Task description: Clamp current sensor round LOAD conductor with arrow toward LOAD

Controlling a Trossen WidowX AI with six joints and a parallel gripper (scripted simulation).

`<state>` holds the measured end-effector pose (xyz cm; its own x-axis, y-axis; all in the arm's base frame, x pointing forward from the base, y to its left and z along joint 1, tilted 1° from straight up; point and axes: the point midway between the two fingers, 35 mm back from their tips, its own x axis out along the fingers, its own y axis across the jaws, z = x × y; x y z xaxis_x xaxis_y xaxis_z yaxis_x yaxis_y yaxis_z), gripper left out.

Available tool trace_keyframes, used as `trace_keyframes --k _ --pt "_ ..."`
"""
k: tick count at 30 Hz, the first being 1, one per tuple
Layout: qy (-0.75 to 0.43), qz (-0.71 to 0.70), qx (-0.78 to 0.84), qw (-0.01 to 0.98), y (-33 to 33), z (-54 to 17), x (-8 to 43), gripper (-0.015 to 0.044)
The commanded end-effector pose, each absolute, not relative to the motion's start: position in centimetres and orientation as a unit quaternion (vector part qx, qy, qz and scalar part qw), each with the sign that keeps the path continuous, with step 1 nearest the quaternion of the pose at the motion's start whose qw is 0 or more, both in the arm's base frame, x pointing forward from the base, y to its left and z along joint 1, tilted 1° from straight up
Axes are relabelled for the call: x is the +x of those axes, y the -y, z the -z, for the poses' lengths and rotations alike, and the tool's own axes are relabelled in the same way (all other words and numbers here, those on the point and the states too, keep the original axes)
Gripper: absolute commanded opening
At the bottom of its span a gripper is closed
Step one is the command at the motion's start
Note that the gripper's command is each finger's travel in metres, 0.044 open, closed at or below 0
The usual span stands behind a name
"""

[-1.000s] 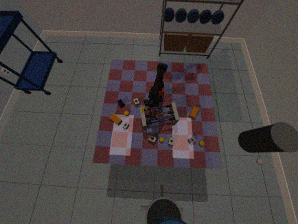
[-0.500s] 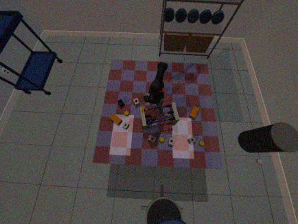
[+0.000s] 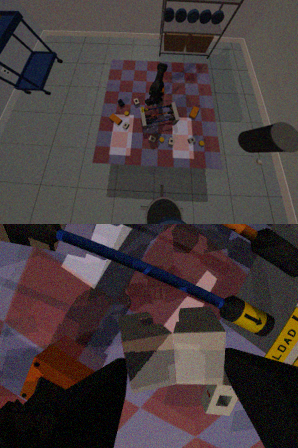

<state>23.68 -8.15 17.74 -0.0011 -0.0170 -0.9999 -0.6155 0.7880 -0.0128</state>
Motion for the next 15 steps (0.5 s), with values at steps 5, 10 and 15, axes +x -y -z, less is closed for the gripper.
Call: trace_keyframes --k 5,10,15 --pt "-0.63 -0.314 -0.326 0.63 8.0 -17.7 24.9 0.0" --pt "-0.599 -0.371 -0.383 0.598 7.9 -17.6 25.5 0.0" --pt "-0.562 -0.424 -0.436 0.561 7.8 -17.4 26.2 0.0"
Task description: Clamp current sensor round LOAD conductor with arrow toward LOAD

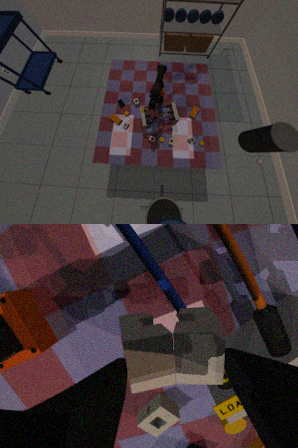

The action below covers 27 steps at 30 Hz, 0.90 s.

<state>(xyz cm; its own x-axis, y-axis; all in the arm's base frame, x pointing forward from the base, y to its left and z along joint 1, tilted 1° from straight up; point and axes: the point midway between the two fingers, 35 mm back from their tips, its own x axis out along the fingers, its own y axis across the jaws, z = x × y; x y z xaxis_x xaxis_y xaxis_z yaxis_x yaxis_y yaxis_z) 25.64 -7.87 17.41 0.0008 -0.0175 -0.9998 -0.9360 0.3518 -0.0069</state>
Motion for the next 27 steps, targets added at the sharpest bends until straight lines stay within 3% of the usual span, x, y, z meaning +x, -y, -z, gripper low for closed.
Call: trace_keyframes --k 1,12,27 --pt "-0.554 -0.434 -0.446 0.553 7.8 -17.4 26.3 0.0" --pt "-0.462 -0.53 -0.542 0.46 7.5 -17.1 27.6 0.0" --pt "-0.461 -0.531 -0.543 0.458 7.5 -15.4 27.8 0.0"
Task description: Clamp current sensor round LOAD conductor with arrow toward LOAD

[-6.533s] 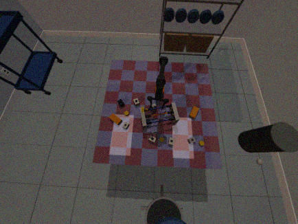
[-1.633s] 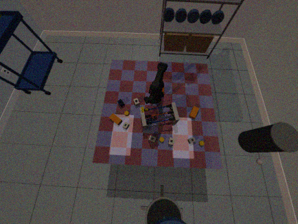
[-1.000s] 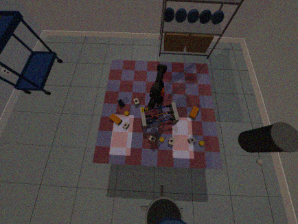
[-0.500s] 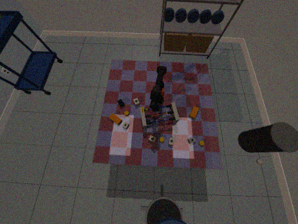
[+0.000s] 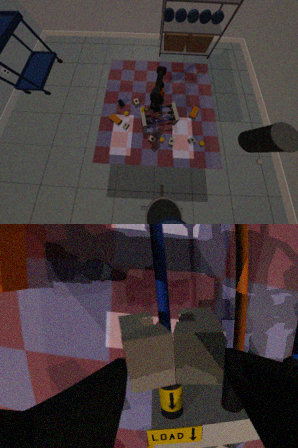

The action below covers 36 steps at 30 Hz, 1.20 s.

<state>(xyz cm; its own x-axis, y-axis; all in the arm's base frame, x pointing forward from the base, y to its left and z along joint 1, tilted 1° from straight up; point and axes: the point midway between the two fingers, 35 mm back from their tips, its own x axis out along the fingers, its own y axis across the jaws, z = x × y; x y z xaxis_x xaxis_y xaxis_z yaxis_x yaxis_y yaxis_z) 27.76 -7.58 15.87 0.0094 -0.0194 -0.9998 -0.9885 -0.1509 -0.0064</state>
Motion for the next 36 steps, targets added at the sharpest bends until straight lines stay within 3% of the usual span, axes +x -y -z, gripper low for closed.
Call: trace_keyframes --k 1,36 --pt "-0.461 -0.531 -0.543 0.458 7.5 -15.2 27.8 0.0" --pt "-0.464 -0.53 -0.543 0.458 7.6 -11.9 27.7 0.0"
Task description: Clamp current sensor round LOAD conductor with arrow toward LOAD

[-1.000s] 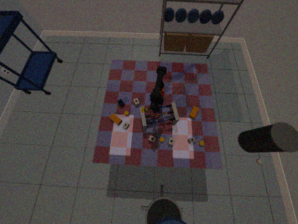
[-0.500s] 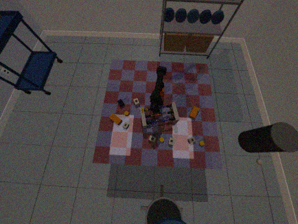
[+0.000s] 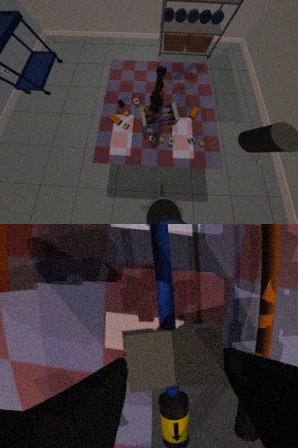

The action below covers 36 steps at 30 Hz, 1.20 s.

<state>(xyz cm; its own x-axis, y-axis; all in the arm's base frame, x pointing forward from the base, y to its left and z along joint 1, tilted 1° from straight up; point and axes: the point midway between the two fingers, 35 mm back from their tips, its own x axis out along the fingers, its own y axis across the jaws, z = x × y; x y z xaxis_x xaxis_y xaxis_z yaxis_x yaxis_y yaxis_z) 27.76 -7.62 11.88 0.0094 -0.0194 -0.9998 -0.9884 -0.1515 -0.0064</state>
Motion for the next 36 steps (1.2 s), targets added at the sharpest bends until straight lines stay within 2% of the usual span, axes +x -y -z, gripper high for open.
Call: trace_keyframes --k 1,33,36 --pt "-0.464 -0.53 -0.543 0.458 7.62 -11.93 27.75 0.0" --pt "-0.464 -0.53 -0.543 0.458 7.62 -11.93 27.75 0.0" --pt "-0.464 -0.53 -0.543 0.458 7.62 -11.93 27.75 0.0079"
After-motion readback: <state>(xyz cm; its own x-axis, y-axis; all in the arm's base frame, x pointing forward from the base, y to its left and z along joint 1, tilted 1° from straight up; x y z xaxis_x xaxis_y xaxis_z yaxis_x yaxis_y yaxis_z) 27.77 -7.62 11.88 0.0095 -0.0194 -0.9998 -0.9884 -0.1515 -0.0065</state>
